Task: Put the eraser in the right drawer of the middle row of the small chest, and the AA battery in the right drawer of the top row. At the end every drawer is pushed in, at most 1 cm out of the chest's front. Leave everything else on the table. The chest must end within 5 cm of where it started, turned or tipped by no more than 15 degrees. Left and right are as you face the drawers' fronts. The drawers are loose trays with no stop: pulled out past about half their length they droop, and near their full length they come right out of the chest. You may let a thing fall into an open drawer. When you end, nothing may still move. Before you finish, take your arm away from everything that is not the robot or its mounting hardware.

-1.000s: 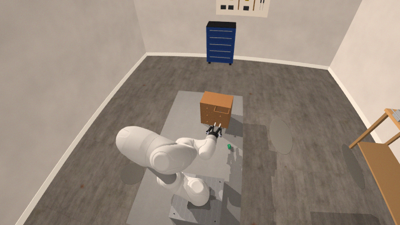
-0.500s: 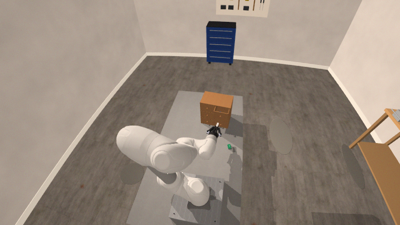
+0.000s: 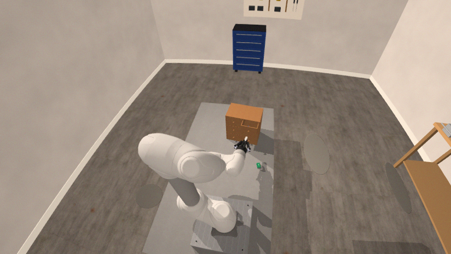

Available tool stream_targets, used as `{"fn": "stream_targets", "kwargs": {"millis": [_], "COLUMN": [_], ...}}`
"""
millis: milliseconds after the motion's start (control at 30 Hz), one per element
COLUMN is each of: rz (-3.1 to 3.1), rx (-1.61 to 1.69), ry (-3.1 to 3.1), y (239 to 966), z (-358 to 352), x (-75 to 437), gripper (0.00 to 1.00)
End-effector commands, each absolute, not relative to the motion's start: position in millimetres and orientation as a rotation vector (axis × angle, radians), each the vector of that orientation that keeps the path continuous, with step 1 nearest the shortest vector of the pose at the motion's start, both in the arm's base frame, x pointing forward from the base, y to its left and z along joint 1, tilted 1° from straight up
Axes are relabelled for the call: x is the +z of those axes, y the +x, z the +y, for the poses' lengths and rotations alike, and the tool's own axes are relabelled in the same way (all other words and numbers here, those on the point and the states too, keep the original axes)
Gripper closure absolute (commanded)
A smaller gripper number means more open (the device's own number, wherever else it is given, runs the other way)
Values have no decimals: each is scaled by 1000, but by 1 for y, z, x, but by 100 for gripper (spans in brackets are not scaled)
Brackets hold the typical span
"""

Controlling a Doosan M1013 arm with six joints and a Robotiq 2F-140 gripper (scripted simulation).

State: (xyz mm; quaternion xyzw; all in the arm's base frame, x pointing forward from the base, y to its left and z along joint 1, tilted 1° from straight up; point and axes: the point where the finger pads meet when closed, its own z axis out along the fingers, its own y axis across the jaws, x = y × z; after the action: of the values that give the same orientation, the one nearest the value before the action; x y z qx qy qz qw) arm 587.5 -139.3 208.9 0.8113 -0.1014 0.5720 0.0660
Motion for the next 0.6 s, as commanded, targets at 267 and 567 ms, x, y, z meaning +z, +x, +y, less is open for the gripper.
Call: {"fn": "stream_targets", "kwargs": {"millis": [267, 567], "rz": [-306, -306], "rx": [1726, 1726], "ry": [2446, 2446], "y": [616, 620], "z": [-146, -147], "x": [200, 199], "gripper": [100, 100]}}
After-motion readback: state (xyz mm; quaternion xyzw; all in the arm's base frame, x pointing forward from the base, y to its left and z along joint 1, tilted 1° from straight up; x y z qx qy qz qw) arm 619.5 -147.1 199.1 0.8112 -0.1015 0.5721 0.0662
